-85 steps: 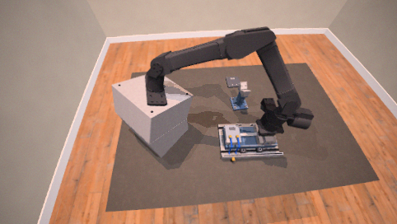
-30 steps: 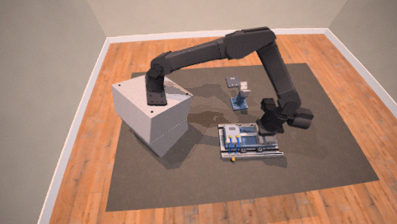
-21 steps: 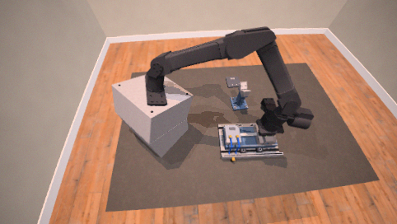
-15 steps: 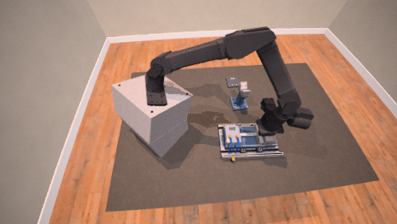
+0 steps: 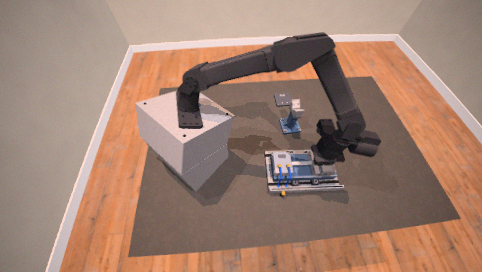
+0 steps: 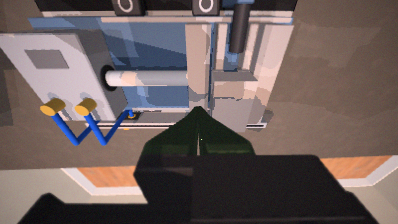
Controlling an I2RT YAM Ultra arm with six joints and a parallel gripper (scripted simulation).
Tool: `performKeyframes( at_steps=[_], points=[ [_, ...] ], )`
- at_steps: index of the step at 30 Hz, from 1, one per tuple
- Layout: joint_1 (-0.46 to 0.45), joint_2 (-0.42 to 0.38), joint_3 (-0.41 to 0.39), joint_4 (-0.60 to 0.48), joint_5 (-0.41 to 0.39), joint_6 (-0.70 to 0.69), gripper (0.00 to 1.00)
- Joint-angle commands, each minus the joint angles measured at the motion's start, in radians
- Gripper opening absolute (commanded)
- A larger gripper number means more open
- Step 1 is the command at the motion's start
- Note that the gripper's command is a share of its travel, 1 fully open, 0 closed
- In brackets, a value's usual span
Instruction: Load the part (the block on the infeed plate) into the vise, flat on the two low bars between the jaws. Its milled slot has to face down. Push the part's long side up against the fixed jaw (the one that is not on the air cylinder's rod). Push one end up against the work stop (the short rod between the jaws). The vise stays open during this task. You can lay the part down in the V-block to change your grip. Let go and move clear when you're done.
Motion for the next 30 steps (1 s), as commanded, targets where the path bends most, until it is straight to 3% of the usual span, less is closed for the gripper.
performKeyframes(
  at_steps=[1, 30],
  points=[
    [-0.014, 0.012, 0.033, -0.017, -0.002, -0.001, 0.00],
    [0.000, 0.021, 0.036, 0.009, -0.001, 0.006, 0.00]
  ],
)
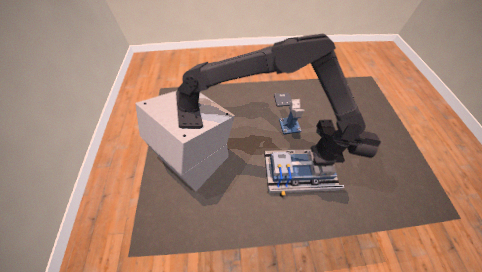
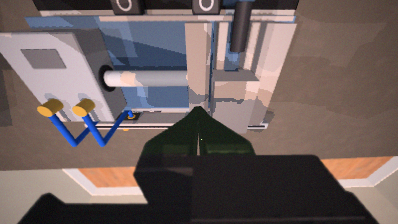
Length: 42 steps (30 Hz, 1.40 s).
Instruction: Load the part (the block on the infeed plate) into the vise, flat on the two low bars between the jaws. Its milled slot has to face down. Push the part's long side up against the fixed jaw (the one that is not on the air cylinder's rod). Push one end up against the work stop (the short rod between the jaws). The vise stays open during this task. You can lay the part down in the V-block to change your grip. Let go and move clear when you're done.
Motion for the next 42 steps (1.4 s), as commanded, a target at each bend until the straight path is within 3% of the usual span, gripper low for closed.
performKeyframes(
  at_steps=[1, 42],
  points=[
    [0.001, 0.011, 0.028, 0.010, -0.001, 0.006, 0.00],
    [0.000, 0.024, 0.031, 0.017, 0.001, 0.009, 0.00]
  ],
)
